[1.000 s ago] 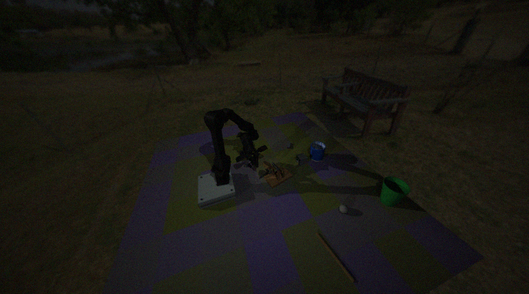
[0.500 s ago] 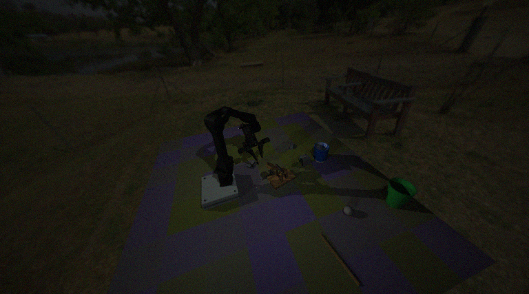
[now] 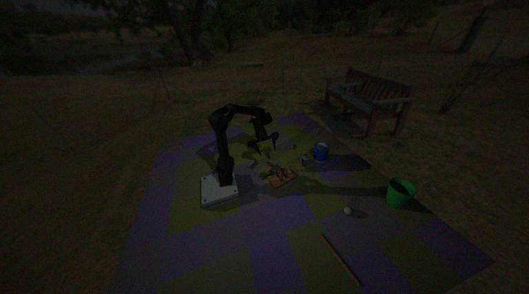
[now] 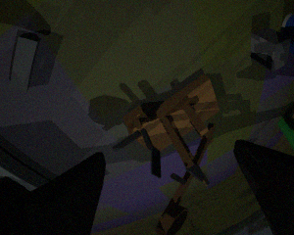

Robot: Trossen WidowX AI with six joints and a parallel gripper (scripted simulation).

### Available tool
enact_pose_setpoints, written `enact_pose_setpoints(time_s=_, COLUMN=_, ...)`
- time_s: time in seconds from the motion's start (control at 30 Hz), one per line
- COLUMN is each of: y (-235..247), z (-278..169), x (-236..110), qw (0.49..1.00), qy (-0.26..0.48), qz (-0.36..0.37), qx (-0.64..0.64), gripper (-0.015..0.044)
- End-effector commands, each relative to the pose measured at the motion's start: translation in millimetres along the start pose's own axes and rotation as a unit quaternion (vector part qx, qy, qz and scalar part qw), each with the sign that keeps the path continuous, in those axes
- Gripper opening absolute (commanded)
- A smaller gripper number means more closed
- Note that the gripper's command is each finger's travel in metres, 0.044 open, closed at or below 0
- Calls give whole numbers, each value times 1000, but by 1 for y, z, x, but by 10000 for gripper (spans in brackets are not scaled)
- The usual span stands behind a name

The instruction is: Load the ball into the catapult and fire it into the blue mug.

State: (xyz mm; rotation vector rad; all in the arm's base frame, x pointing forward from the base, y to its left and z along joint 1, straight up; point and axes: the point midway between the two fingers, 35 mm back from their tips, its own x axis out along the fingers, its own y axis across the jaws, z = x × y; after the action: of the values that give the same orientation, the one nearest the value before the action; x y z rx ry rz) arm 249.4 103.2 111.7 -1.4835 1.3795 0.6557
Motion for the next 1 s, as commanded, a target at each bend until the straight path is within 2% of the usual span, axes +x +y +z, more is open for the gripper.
enact_pose_setpoints(time_s=0.0, y=-22, z=8, x=-5, qw=997, qy=-34, qz=5, qx=69, gripper=440)
enact_pose_setpoints(time_s=0.47, y=-100, z=17, x=-20, qw=953, qy=-138, qz=15, qx=270, gripper=440)
enact_pose_setpoints(time_s=0.97, y=-197, z=-2, x=-45, qw=848, qy=-259, qz=16, qx=462, gripper=440)
